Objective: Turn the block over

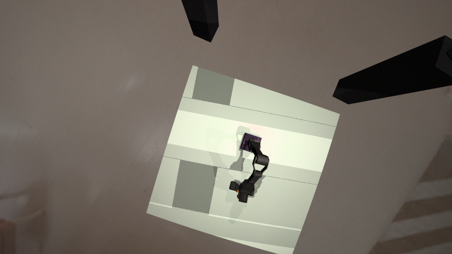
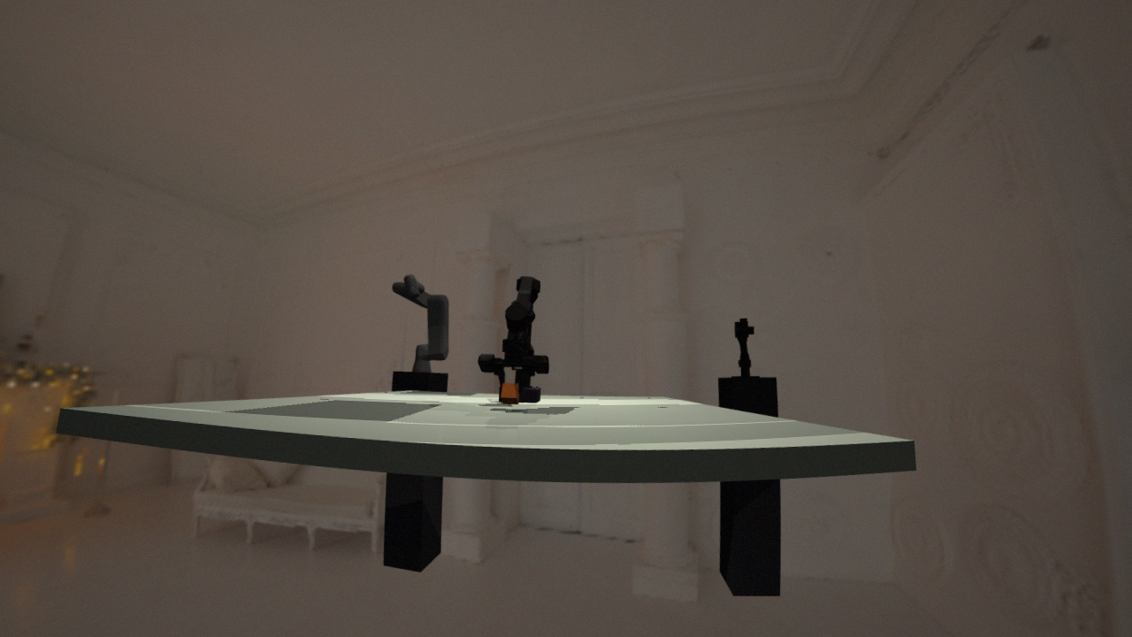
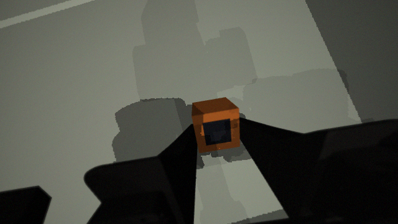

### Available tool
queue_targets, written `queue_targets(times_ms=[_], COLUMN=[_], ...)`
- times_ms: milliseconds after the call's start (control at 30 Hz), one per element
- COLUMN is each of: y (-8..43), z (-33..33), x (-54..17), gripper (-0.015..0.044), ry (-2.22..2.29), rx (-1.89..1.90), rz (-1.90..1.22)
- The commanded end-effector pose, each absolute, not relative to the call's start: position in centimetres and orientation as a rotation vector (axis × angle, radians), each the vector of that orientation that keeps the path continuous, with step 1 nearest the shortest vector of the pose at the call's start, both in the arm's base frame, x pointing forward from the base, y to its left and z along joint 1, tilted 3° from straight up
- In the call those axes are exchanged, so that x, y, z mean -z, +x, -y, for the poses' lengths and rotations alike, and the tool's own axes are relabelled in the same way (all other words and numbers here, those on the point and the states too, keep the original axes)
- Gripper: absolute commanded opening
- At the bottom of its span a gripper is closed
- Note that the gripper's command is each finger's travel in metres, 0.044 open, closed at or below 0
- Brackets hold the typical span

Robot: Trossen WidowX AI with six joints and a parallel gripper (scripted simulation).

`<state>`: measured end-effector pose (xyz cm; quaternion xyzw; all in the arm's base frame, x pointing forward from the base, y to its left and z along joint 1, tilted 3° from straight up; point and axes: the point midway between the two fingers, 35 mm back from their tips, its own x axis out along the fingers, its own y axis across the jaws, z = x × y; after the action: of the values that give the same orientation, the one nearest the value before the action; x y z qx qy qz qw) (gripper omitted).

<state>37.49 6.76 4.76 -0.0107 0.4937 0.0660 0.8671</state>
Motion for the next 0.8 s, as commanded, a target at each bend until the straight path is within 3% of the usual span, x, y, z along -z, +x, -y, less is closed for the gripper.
queue_targets(times_ms=[0, 767], y=[37.4, 38.7], z=[-6.7, -7.0], x=[-5.0, -1.7], gripper=[0.0, 0.0], ry=[-0.018, -0.003], rx=[-0.133, -0.132], rz=[-0.994, -0.697])
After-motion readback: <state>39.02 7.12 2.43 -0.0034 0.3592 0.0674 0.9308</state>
